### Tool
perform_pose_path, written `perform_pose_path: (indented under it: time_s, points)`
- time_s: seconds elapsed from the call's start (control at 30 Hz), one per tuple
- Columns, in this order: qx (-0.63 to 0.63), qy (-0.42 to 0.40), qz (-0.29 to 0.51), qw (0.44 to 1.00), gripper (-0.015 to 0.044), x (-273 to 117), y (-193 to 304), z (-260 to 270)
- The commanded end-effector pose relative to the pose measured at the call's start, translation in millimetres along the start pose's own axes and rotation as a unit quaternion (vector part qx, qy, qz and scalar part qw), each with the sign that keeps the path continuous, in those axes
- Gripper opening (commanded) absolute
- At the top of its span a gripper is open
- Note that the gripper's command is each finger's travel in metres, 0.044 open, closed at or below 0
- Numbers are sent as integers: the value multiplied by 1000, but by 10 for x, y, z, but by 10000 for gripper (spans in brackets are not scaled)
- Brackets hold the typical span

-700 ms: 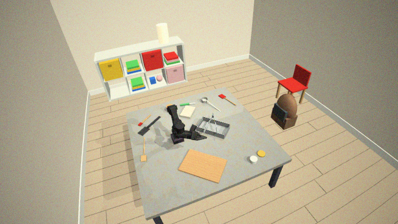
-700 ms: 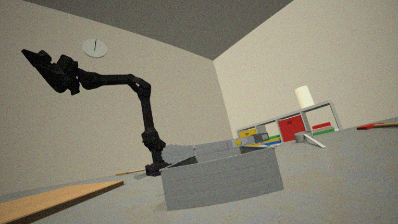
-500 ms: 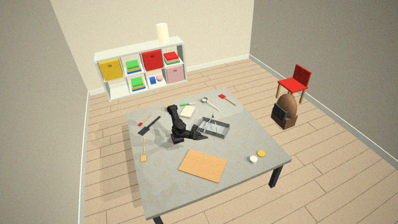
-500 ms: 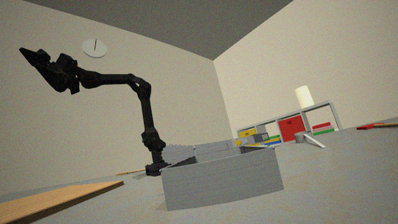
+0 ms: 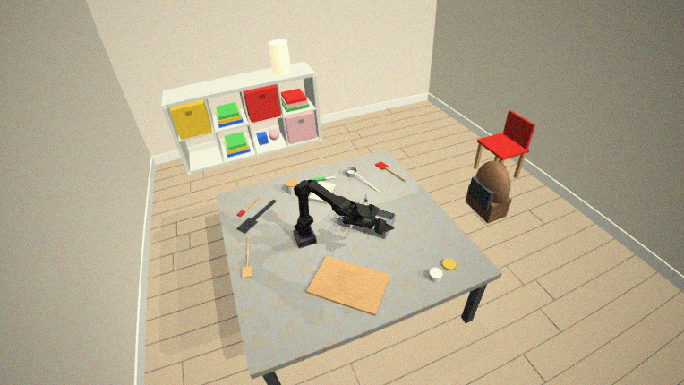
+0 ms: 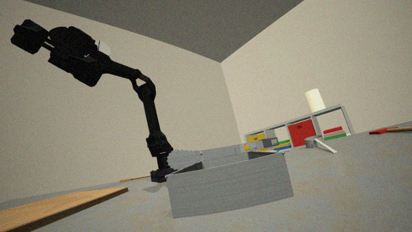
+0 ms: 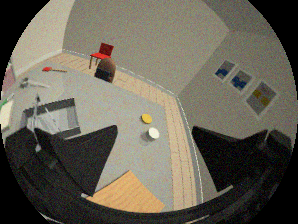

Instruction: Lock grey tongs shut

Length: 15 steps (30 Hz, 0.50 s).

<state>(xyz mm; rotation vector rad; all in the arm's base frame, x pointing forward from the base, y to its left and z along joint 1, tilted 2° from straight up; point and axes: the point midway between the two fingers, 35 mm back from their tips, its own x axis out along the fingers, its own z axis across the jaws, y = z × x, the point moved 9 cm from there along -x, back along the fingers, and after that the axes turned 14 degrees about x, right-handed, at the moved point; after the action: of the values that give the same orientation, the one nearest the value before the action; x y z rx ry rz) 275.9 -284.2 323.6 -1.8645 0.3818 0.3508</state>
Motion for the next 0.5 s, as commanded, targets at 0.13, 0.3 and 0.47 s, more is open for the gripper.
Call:
perform_pose_path:
  time_s: [0.13, 0.3, 0.47]
  points:
    - [-2, -135, 105, 985, 440, 796, -276, 973]
    - [-38, -209, 190, 959, 440, 1093, -406, 1712]
    - [-109, -274, 280, 914, 440, 1218, -502, 2533]
